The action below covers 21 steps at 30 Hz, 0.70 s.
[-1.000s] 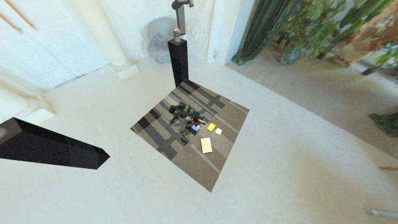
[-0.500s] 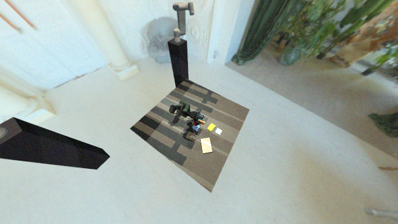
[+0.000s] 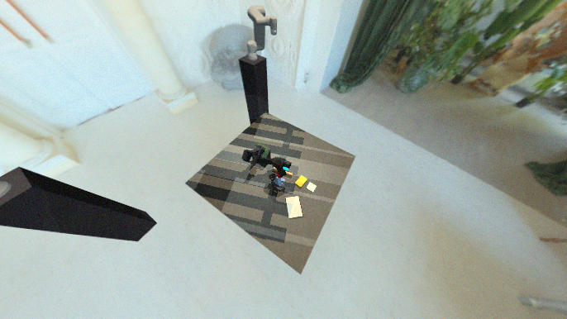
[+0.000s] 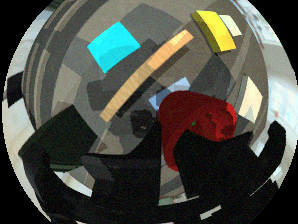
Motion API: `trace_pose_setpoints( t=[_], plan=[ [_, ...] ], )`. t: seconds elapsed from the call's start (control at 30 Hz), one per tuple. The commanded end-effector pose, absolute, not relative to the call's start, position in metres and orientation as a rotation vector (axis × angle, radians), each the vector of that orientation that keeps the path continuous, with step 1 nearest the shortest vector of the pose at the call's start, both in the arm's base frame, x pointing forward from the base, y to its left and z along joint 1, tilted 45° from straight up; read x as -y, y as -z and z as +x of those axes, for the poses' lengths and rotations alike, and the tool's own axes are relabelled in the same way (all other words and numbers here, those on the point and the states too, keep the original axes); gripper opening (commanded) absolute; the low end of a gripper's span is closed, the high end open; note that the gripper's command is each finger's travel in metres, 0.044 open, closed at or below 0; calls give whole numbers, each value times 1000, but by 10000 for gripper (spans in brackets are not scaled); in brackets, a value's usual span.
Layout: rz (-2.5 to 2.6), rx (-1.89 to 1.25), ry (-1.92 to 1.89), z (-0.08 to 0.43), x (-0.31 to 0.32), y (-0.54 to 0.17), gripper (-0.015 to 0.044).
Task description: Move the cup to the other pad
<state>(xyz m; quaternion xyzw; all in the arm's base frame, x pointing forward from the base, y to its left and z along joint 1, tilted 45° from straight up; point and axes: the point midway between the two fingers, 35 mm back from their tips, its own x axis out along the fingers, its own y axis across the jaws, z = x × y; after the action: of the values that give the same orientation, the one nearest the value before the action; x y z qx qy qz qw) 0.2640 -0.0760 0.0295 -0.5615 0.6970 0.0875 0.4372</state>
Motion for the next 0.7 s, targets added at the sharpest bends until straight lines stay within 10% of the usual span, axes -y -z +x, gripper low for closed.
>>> trace_pose_setpoints(
  t=[0.0,0.67],
  plan=[
    [-1396,-1731,-219,261,68,-22,0],
    [-1394,-1729,-219,253,32,12,0]
  ],
)
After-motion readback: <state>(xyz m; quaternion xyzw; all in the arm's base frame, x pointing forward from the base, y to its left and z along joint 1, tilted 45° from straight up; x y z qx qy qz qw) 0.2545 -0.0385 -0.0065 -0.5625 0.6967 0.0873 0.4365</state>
